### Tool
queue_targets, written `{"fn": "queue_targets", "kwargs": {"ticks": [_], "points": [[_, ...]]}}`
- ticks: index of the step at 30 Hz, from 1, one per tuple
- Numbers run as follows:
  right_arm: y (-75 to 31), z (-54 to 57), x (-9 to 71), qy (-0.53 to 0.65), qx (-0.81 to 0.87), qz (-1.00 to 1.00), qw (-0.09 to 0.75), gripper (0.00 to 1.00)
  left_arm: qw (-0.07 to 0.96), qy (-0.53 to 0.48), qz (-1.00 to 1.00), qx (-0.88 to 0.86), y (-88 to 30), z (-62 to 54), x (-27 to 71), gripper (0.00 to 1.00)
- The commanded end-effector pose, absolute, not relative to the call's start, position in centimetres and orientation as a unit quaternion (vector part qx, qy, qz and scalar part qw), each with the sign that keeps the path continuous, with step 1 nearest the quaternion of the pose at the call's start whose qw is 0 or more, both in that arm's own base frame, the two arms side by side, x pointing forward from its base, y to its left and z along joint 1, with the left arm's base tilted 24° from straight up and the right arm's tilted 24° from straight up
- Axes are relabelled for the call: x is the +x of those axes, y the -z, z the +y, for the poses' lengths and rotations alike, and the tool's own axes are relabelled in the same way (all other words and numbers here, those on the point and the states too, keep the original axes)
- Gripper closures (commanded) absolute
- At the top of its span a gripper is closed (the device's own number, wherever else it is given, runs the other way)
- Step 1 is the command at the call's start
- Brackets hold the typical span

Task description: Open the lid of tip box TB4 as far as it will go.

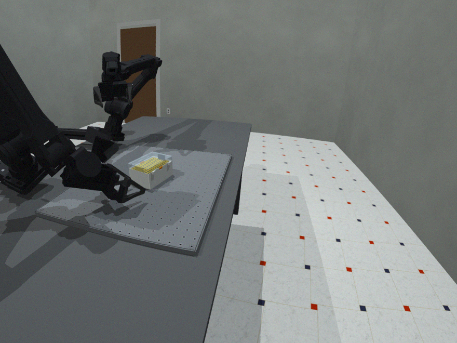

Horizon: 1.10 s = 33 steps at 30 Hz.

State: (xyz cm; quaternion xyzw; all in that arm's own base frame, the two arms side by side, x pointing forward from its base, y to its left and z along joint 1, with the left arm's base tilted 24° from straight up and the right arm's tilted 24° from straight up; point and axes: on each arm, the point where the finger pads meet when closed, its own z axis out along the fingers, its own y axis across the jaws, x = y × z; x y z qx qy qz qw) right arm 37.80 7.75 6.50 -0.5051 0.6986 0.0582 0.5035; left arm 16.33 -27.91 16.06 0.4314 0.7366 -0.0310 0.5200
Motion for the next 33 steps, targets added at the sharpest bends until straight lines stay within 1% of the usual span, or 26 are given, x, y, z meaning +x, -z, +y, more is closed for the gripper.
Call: {"fn": "queue_targets", "kwargs": {"ticks": [1, 9, 21, 25, 30, 33], "points": [[-10.1, 6.5, 39.5, -0.027, -0.531, 0.666, 0.524, 0.00, 0.536, 0.051, 0.733, 0.415, -18.9, -29.3, 16.6, 0.00], [-9.5, 6.9, 37.7, -0.067, -0.540, 0.673, 0.502, 0.00, 0.536, 0.051, 0.733, 0.415, -18.9, -29.3, 16.6, 0.00], [-9.6, 6.6, 37.8, -0.060, -0.547, 0.668, 0.501, 0.00, 0.536, 0.051, 0.733, 0.415, -18.9, -29.3, 16.6, 0.00], [-9.4, 6.4, 37.2, -0.062, -0.580, 0.650, 0.486, 0.00, 0.536, 0.051, 0.733, 0.415, -18.9, -29.3, 16.6, 0.00], [-9.0, 6.4, 35.8, -0.107, -0.614, 0.636, 0.455, 0.00, 0.536, 0.051, 0.733, 0.415, -18.9, -29.3, 16.6, 0.00], [-9.0, 6.4, 35.6, -0.114, -0.617, 0.635, 0.451, 0.00, 0.536, 0.051, 0.733, 0.415, -18.9, -29.3, 16.6, 0.00]]}}
